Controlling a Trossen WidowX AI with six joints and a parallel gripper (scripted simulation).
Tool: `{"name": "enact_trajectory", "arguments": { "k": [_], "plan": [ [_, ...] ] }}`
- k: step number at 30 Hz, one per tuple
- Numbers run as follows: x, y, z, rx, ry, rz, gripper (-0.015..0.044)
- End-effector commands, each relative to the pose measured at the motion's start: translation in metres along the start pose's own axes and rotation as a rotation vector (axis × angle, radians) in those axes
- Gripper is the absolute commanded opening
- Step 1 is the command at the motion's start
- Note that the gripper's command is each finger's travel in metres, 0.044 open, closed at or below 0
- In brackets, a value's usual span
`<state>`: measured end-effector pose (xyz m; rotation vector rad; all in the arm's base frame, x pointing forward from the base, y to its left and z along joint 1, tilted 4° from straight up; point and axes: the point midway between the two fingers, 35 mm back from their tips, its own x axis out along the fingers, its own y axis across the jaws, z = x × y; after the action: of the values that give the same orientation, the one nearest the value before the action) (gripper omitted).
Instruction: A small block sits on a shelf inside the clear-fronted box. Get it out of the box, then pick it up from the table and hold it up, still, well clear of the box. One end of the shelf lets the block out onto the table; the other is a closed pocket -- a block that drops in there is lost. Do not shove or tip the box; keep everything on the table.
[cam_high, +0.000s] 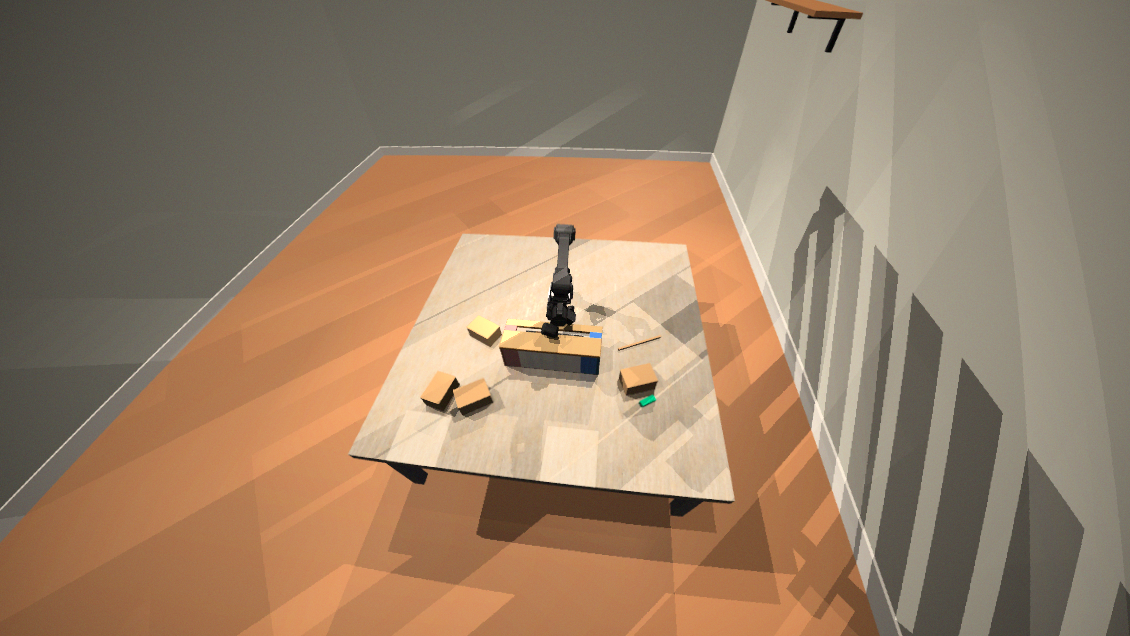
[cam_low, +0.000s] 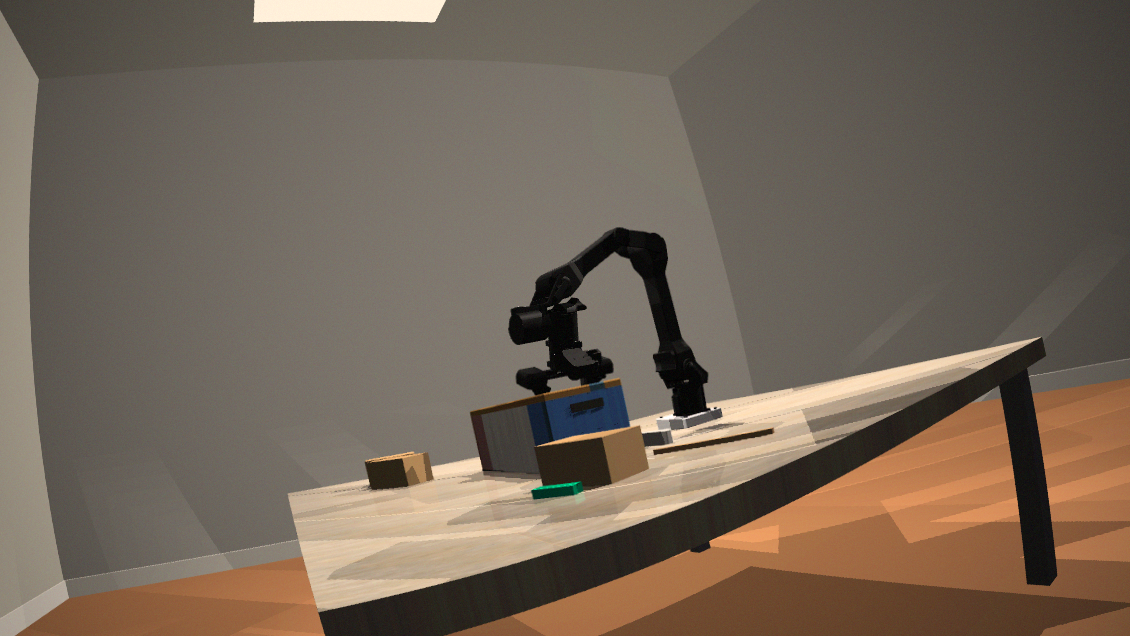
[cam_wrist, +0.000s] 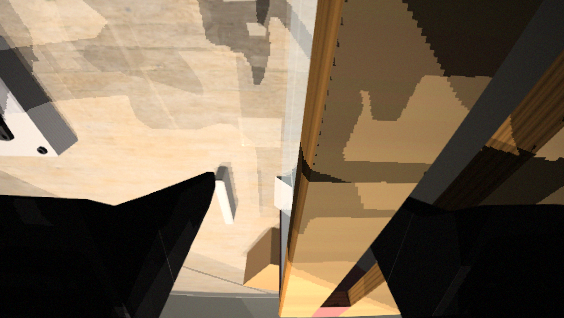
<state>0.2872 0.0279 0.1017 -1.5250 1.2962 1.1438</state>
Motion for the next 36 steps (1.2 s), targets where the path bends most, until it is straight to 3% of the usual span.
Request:
{"name": "enact_trajectory", "arguments": {
  "k": [1, 36],
  "plan": [
    [0.002, 0.000, -0.010, -0.003, 0.005, -0.006, 0.0400],
    [0.028, 0.000, -0.084, -0.003, 0.012, -0.006, 0.0400]
  ]
}}
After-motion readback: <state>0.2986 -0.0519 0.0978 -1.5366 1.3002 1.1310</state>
